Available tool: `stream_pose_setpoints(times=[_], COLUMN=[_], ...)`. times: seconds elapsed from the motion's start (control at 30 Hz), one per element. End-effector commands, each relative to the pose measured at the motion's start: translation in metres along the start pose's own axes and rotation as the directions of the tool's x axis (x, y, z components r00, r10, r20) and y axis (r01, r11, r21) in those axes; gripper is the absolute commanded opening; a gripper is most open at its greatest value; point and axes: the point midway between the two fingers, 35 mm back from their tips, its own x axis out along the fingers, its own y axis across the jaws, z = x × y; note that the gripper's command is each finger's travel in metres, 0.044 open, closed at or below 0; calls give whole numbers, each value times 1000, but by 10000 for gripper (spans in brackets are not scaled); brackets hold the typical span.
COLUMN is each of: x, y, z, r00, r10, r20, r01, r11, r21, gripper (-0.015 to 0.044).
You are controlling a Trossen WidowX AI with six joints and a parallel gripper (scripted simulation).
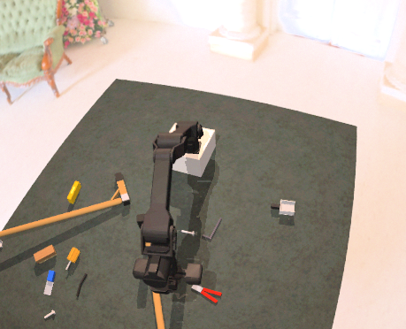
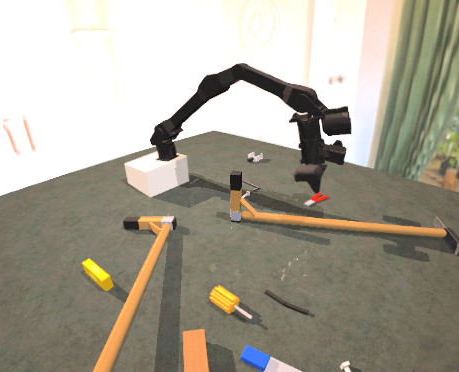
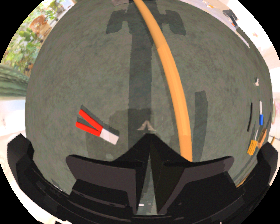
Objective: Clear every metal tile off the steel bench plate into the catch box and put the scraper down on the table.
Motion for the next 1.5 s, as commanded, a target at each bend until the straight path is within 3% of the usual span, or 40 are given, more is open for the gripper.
stream_pose_setpoints(times=[0.0,0.67,1.47], x=[16,65,67], y=[-1,-1,-18], z=[-6,-23,-17], r00=[1000,1000,1000], r10=[-3,-1,-3], r20=[-14,-22,-20], r01=[3,1,3], r11=[1000,1000,1000], r21=[5,7,7], gripper=[0,0,0])
